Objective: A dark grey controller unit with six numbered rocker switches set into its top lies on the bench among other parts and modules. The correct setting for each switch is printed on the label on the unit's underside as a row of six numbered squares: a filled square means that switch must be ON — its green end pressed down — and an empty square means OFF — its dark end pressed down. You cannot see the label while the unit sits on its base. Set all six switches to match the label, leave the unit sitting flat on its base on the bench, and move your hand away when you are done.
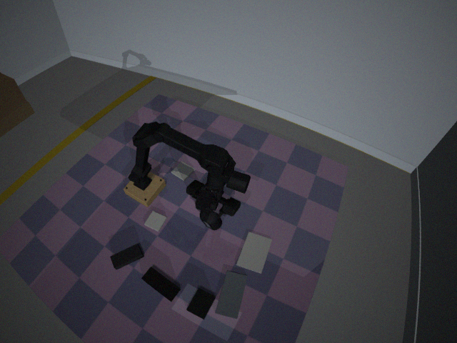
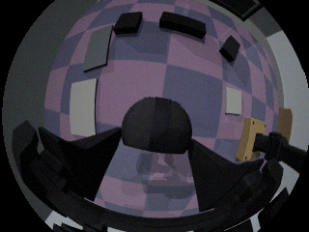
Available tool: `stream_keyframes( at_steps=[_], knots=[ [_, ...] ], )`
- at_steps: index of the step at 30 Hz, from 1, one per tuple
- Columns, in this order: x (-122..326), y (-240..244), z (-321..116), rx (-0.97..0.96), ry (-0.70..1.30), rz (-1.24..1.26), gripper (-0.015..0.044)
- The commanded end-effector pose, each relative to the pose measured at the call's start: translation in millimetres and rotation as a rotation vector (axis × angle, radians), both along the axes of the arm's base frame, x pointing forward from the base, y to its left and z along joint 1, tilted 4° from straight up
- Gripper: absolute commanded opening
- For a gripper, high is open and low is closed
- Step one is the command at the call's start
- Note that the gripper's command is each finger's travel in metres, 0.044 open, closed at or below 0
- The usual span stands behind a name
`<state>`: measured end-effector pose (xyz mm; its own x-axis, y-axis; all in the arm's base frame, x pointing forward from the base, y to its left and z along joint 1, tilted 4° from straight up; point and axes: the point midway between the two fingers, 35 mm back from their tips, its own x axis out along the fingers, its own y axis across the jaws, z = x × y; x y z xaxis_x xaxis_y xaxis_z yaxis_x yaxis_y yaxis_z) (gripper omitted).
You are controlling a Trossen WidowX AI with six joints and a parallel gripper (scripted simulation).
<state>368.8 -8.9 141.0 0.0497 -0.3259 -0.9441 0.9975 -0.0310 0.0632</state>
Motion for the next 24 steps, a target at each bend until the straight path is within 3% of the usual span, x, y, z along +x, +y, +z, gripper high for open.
stream_keyframes(
  at_steps=[1,24],
  knots=[
    [0,8,-3,0.021,0.007,0.001,0.0336],
    [1,25,-4,0.075,0.005,0.004,0.0337]
  ],
)
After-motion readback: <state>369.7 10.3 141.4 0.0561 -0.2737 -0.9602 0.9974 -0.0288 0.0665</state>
